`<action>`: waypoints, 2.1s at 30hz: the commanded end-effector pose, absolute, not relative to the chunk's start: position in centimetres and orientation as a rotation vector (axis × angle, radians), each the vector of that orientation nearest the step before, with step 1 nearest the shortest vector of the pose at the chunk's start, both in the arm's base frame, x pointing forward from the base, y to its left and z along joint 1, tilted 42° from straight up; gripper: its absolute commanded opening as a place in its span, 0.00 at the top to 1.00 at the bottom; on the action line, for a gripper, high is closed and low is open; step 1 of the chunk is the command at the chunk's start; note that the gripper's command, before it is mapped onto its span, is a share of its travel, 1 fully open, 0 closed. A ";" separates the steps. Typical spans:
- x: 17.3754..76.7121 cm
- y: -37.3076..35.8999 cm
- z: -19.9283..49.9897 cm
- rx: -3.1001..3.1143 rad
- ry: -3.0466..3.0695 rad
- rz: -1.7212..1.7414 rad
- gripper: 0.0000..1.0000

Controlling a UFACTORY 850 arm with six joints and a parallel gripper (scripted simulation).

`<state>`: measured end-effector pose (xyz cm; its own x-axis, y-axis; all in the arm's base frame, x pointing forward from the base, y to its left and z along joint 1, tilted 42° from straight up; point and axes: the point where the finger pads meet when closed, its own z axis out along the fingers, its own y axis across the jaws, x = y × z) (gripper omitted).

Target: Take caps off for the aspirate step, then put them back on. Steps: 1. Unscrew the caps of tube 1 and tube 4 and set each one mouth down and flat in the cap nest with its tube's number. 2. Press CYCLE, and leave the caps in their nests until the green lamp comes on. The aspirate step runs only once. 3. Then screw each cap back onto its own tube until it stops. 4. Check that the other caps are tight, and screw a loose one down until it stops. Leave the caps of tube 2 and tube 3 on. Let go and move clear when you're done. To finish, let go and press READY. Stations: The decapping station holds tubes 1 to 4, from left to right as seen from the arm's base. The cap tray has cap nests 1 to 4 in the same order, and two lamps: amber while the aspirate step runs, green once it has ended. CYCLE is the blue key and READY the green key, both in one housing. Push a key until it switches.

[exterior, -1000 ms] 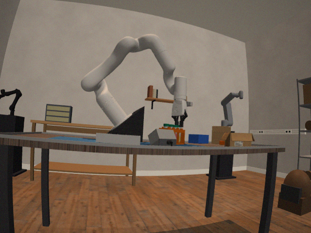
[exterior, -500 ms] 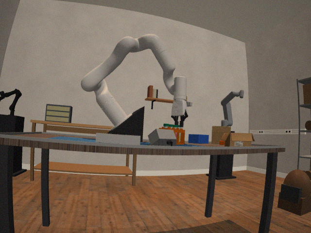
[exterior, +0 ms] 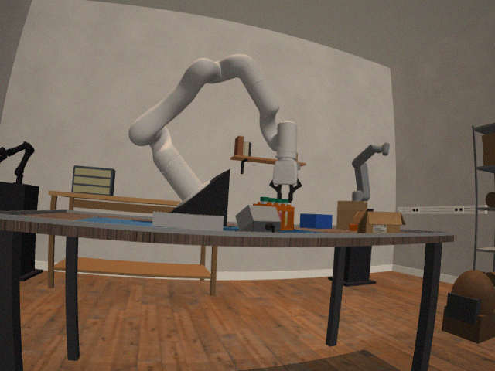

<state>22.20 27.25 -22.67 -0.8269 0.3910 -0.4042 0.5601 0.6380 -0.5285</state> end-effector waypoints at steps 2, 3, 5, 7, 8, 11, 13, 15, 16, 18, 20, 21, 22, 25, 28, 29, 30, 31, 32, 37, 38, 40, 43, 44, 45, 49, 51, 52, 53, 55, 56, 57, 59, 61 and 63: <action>22.2 27.4 -22.6 0.768 2.612 -0.971 0.54; 22.2 27.4 -22.6 0.768 2.612 -0.971 0.54; 22.2 27.4 -22.6 0.768 2.612 -0.971 0.54; 22.2 27.4 -22.6 0.768 2.612 -0.971 0.54; 22.2 27.4 -22.6 0.768 2.612 -0.971 0.54; 22.2 27.4 -22.6 0.768 2.612 -0.970 0.54; 22.2 27.5 -22.6 0.968 2.500 -0.923 0.54; 22.2 27.5 -22.5 1.077 2.431 -0.893 0.54; 22.2 27.6 -22.4 1.077 2.431 -0.893 0.54; 22.2 27.6 -22.4 1.077 2.431 -0.893 0.54; 22.2 27.6 -22.4 1.077 2.431 -0.893 0.54; 22.2 27.6 -22.3 1.077 2.431 -0.893 0.54; 22.2 27.7 -22.3 1.077 2.431 -0.893 0.54; 22.2 27.8 -22.2 1.077 2.431 -0.893 0.54; 22.2 27.8 -22.1 1.077 2.431 -0.893 0.54; 22.2 27.8 -22.1 1.077 2.431 -0.893 0.54; 22.2 27.8 -22.1 1.077 2.431 -0.893 0.54; 22.2 27.8 -22.1 1.077 2.431 -0.893 0.54; 22.2 27.8 -22.1 1.077 2.431 -0.893 0.54; 22.2 27.8 -22.1 1.077 2.431 -0.893 1.00; 22.2 27.8 -22.1 1.077 2.431 -0.893 1.00; 22.2 27.8 -22.1 1.077 2.431 -0.893 1.00; 22.2 27.8 -22.1 1.077 2.431 -0.893 1.00; 22.2 27.8 -22.1 1.077 2.431 -0.893 1.00; 22.2 27.8 -22.1 1.077 2.431 -0.893 1.00; 22.2 28.2 -21.6 1.077 2.431 -0.893 1.00; 22.1 28.6 -21.2 1.077 2.431 -0.893 1.00; 22.1 28.6 -21.2 1.077 2.431 -0.893 1.00; 22.1 28.6 -21.2 1.077 2.431 -0.893 1.00; 22.1 29.0 -20.7 1.077 2.431 -0.893 1.00; 22.1 29.2 -20.5 1.077 2.431 -0.893 1.00; 22.1 29.4 -20.3 1.077 2.431 -0.893 1.00; 22.1 29.8 -19.8 1.077 2.431 -0.893 1.00; 22.0 30.2 -19.4 1.077 2.431 -0.893 1.00; 22.0 30.2 -19.4 1.077 2.431 -0.893 1.00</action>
